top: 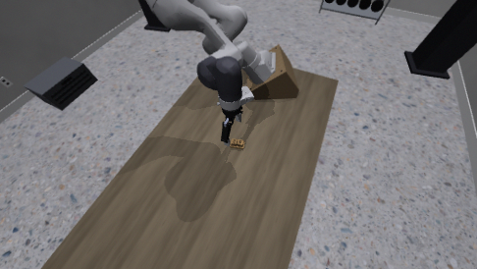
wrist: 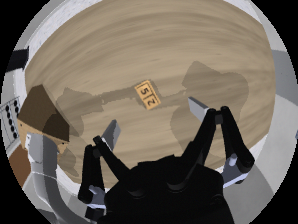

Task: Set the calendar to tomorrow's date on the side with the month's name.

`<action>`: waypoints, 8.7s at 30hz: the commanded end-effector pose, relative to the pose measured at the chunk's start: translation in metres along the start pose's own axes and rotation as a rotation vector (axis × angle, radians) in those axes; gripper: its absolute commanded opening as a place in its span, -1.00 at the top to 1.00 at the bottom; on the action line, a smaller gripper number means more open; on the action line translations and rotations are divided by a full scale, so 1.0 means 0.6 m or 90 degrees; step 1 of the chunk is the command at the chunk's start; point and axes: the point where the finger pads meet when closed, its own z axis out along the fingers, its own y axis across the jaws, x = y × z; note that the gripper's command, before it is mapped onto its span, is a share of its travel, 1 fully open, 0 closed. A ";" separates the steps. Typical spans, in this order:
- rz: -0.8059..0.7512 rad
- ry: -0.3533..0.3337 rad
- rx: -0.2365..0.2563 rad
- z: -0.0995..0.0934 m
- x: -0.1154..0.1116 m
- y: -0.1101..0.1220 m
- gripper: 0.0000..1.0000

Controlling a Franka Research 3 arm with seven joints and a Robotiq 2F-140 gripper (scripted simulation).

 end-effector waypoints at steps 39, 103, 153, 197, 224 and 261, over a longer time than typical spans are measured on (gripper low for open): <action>-0.130 0.004 0.005 0.002 0.001 -0.001 0.44; -0.129 0.003 0.004 0.090 0.002 -0.001 0.44; -0.129 0.003 0.004 0.090 0.001 0.001 0.44; -0.129 0.003 0.004 0.091 0.001 0.002 0.44; -0.129 0.003 0.004 0.137 0.001 0.002 0.44; -0.129 0.003 0.004 0.138 0.001 0.002 0.44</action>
